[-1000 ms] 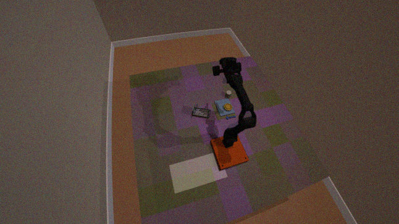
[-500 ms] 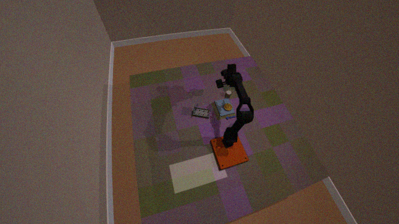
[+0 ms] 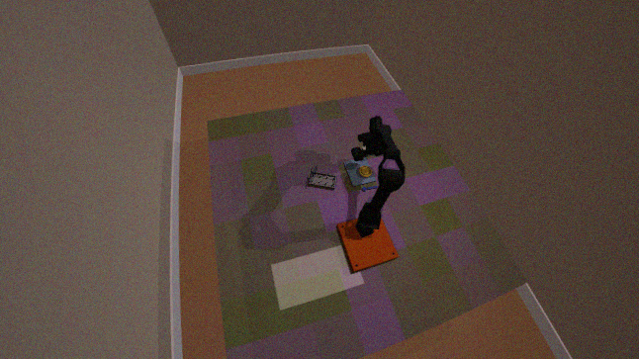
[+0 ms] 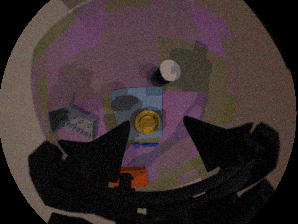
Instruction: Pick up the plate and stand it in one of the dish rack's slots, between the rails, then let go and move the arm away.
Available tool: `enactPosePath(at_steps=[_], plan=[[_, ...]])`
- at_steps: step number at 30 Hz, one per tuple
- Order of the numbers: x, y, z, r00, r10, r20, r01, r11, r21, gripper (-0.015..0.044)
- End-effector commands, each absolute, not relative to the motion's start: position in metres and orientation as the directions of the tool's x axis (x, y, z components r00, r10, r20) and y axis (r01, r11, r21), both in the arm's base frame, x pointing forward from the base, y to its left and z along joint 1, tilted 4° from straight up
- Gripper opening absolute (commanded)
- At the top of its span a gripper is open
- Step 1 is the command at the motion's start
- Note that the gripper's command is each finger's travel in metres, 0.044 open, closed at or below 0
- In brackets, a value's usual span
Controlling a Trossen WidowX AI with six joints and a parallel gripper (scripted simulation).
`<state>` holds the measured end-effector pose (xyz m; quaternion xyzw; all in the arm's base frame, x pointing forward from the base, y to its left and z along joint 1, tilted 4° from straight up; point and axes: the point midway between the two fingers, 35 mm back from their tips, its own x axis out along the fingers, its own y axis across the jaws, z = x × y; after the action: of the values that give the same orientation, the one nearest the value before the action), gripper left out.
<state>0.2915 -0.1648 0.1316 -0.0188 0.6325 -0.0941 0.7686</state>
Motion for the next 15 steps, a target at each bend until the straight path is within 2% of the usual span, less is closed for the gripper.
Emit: enactPosePath(at_steps=[1, 15], plan=[[0.269, -0.159, 0.109, 0.079, -0.089, -0.993, 0.113, 0.99, -0.079, 0.04], [0.266, -0.158, 0.094, 0.063, -0.075, -0.995, 0.113, 0.991, -0.068, 0.04]])
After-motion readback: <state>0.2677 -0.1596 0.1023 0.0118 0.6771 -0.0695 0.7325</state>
